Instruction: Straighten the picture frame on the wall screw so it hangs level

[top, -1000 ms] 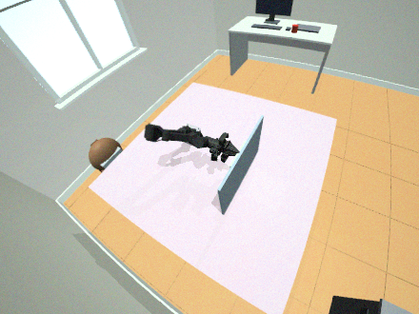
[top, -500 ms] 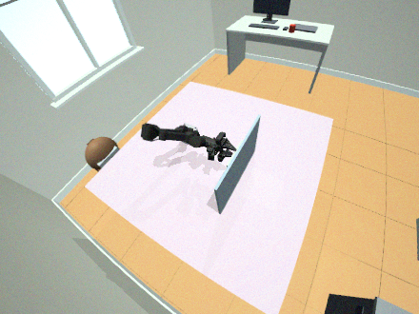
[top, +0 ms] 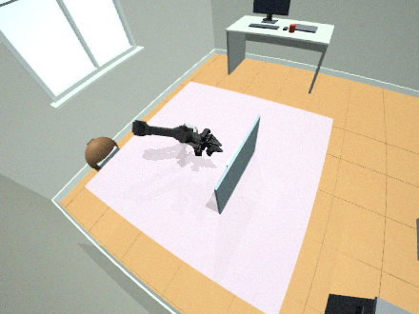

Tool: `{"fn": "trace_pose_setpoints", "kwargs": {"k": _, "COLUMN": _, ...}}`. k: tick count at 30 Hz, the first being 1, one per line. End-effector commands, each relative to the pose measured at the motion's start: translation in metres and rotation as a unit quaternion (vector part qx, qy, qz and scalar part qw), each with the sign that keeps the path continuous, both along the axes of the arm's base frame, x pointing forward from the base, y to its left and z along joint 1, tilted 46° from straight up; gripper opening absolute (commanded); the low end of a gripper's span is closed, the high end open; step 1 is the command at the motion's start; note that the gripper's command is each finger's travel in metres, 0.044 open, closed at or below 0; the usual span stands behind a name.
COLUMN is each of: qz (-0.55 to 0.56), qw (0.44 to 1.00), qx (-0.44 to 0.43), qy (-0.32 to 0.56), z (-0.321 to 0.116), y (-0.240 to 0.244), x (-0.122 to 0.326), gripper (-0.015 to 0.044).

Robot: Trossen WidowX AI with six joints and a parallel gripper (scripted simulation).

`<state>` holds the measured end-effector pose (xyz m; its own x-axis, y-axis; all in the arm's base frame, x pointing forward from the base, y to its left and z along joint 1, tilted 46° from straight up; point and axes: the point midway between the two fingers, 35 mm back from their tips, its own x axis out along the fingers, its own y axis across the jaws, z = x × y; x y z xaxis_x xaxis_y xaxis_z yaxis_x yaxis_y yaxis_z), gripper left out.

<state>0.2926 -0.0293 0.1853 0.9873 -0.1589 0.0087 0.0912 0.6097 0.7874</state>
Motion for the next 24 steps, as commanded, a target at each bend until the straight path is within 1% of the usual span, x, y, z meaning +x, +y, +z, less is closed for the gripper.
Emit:
{"fn": "trace_pose_setpoints", "kwargs": {"k": 1, "qz": -0.001, "qw": 1.0, "qx": 0.022, "qy": 0.002, "z": -0.01, "y": 0.002, "x": -0.021, "gripper": 0.026}}
{"fn": "trace_pose_setpoints", "kwargs": {"k": 5, "qz": 0.0, "qw": 1.0, "qx": 0.031, "qy": 0.0, "z": -0.014, "y": 0.003, "x": -0.028, "gripper": 0.026}}
{"fn": "trace_pose_setpoints", "kwargs": {"k": 7, "qz": 0.001, "qw": 0.999, "qx": 0.038, "qy": -0.005, "z": -0.004, "y": 0.006, "x": -0.022, "gripper": 0.026}}
{"fn": "trace_pose_setpoints", "kwargs": {"k": 11, "qz": 0.0, "qw": 0.991, "qx": 0.134, "qy": -0.017, "z": 0.028, "y": 0.026, "x": -0.031, "gripper": 0.026}}
{"fn": "trace_pose_setpoints", "kwargs": {"k": 13, "qz": 0.0, "qw": 0.986, "qx": 0.168, "qy": -0.021, "z": 0.037, "y": 0.031, "x": -0.037, "gripper": 0.026}}
{"fn": "trace_pose_setpoints", "kwargs": {"k": 24, "qz": 0.0, "qw": 0.985, "qx": 0.173, "qy": -0.021, "z": 0.038, "y": 0.031, "x": -0.037, "gripper": 0.026}}
